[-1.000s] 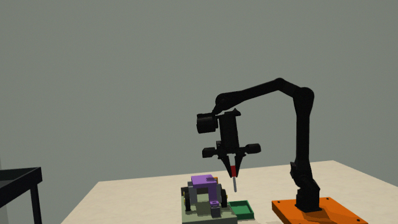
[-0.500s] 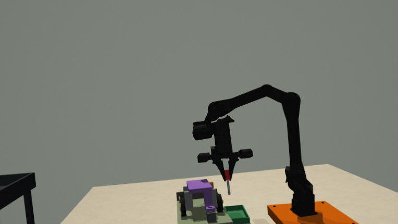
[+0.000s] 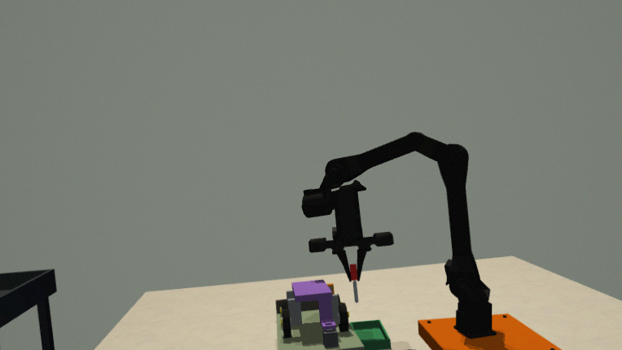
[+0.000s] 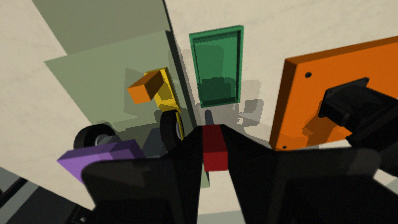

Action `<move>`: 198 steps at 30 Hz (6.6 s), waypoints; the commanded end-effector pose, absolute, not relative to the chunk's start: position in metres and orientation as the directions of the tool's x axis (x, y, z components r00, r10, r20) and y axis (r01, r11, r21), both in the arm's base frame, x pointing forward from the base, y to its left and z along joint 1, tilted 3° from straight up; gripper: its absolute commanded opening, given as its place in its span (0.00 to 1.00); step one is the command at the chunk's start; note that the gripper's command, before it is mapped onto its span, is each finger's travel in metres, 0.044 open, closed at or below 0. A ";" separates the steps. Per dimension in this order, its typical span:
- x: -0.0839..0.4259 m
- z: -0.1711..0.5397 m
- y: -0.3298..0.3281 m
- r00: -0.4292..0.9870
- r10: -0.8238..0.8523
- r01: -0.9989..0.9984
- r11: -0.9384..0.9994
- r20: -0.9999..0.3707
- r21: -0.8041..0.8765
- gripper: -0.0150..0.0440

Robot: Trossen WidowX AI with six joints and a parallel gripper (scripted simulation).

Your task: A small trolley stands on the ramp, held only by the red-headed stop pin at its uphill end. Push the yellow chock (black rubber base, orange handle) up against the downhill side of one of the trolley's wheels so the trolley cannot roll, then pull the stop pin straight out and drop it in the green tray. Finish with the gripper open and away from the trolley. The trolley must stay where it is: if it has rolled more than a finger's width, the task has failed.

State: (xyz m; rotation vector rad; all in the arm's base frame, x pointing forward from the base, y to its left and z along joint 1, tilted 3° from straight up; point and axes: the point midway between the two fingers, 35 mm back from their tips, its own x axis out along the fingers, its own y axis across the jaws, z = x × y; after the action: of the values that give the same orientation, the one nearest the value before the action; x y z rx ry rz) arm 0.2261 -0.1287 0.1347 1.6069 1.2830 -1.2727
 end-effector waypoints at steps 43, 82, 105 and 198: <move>0.227 0.136 -0.120 -0.014 0.015 -0.100 -0.995 -1.000 -0.014 0.25; 0.200 0.079 -0.130 -0.062 -0.166 -0.179 -0.968 -0.984 0.174 0.25; 0.196 0.052 -0.139 -0.063 -0.167 -0.179 -0.968 -0.984 0.176 0.58; 0.204 0.045 -0.099 -0.061 -0.163 -0.178 -0.969 -0.985 0.171 0.83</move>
State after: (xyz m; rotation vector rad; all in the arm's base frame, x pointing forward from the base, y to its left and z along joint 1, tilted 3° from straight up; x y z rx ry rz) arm 0.2022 -0.0982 0.0316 2.1519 -0.3802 -2.2717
